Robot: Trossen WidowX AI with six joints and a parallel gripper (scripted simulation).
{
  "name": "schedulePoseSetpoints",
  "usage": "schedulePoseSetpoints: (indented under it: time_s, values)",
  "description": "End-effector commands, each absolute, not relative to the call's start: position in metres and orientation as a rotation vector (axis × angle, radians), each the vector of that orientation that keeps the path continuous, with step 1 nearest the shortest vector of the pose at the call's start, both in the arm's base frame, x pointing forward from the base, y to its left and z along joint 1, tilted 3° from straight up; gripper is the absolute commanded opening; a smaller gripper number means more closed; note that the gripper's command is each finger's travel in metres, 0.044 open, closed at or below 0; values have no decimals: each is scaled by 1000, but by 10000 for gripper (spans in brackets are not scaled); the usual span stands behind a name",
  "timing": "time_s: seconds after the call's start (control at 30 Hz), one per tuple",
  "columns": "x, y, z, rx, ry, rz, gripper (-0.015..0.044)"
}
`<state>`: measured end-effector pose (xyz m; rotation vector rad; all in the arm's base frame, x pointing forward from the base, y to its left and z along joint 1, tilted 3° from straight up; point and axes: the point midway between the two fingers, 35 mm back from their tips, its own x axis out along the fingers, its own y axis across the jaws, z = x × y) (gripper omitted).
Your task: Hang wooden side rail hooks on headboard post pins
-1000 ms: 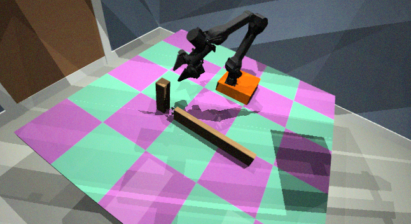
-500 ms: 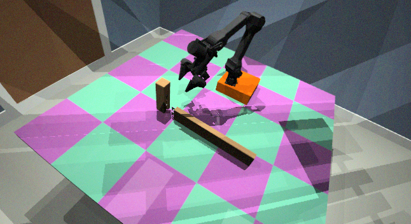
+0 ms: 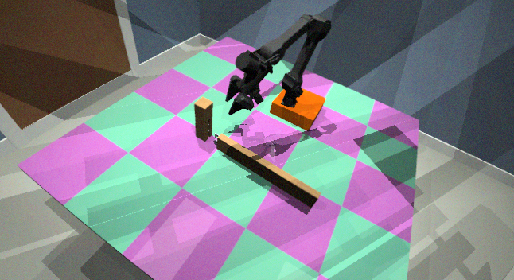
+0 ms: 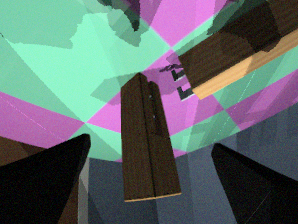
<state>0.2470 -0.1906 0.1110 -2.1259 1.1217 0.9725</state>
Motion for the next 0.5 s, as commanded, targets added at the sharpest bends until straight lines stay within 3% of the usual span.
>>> schedulePoseSetpoints:
  time_s: [0.0,0.47]
  values:
    - [249,-189,105,-1929,1216,790,440]
    - [260,-179,96,-1071,1320,-82,440]
